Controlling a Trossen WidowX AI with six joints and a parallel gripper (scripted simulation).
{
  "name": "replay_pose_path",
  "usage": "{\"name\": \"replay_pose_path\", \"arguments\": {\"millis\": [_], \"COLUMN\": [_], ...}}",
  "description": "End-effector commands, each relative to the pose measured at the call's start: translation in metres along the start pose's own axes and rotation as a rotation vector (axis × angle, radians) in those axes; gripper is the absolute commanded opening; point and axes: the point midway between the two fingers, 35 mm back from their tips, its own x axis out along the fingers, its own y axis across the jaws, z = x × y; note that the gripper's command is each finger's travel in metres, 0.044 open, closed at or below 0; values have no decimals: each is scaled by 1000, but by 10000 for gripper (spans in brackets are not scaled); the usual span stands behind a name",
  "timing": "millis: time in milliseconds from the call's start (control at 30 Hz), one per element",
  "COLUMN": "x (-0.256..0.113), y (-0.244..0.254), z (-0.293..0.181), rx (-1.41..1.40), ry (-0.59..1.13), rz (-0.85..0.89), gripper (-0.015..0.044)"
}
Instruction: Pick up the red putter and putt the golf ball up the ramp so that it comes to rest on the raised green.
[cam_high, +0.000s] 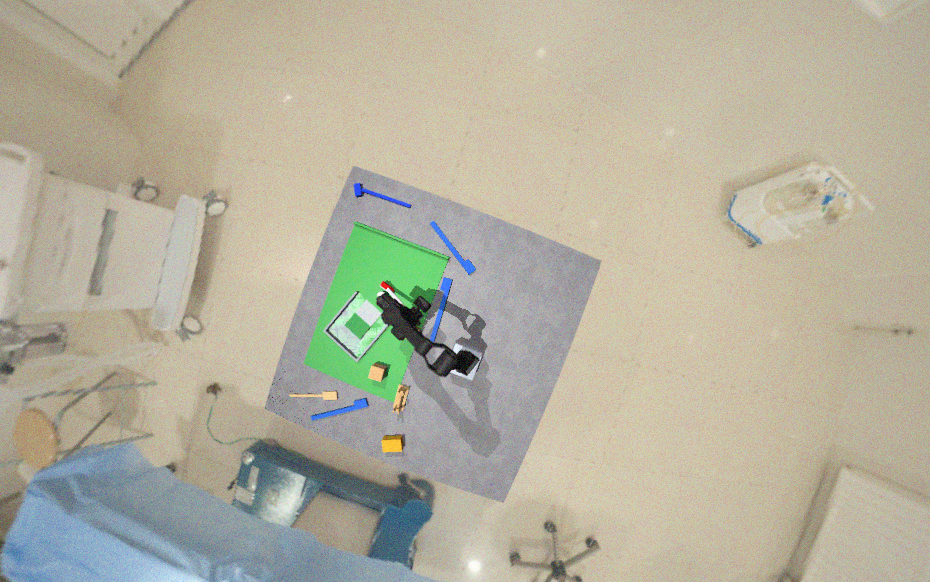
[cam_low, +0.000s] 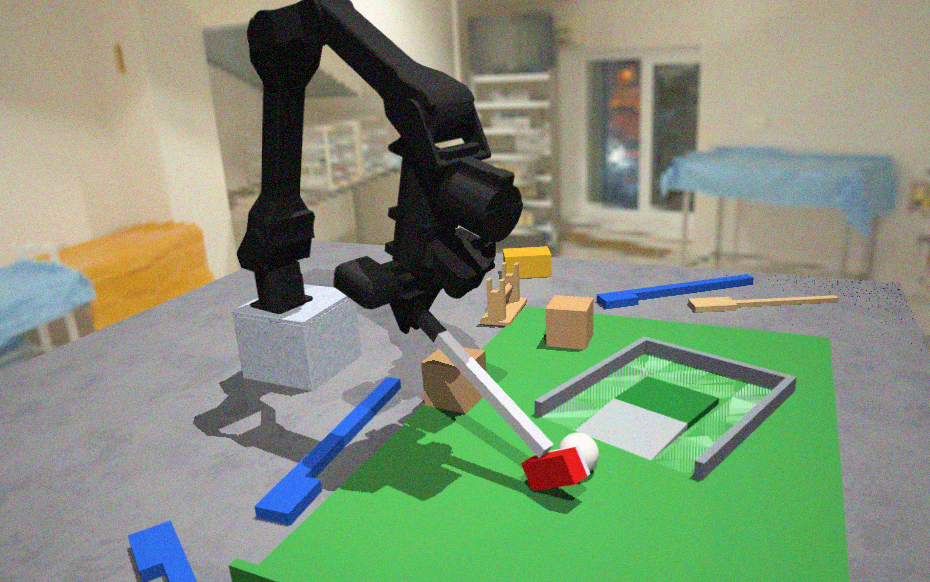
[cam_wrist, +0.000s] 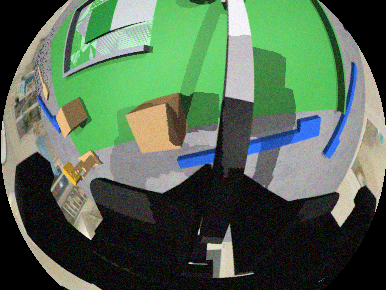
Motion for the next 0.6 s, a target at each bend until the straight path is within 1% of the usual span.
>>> {"name": "replay_pose_path", "arguments": {"millis": [0,133,400,533,567], "x": [-1,-13,-55,-59,-51], "y": [9,9,9,9,8], "z": [-3,-5,-18,-19,-17], "rx": [27,27,27,27,21], "ry": [-4,-4,-4,-4,2], "rz": [2,2,2,2,-2], "gripper": [0,0,0,0,0]}}
